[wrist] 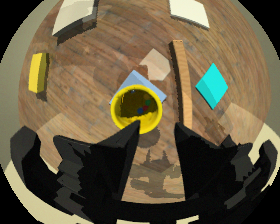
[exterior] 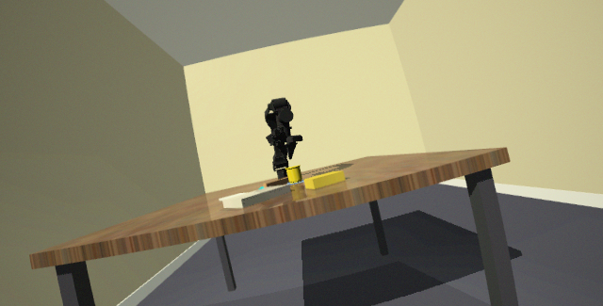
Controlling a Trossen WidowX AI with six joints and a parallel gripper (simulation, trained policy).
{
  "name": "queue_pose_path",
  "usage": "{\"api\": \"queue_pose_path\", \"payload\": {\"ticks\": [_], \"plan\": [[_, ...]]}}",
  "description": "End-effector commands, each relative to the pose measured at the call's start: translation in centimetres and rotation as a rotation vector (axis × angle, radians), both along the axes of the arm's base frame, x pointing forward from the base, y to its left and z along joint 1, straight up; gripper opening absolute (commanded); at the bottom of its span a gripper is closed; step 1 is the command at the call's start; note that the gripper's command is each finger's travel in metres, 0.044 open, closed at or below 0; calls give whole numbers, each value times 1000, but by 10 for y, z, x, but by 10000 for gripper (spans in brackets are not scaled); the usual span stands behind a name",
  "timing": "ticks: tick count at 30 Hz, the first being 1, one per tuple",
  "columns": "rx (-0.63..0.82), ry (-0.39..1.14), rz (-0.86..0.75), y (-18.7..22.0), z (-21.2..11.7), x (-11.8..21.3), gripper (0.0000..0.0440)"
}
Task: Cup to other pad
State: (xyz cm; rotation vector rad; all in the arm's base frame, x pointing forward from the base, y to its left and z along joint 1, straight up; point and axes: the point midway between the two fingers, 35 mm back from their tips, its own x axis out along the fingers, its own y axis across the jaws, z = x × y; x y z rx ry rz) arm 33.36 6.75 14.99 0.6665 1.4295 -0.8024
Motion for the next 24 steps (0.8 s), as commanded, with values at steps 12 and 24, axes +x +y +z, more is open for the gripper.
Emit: {"api": "queue_pose_path", "payload": {"ticks": [12,24], "plan": [[-42,67,-19,-4,-47,-5,188],[-45,98,47,-6,-84,-9,118]]}}
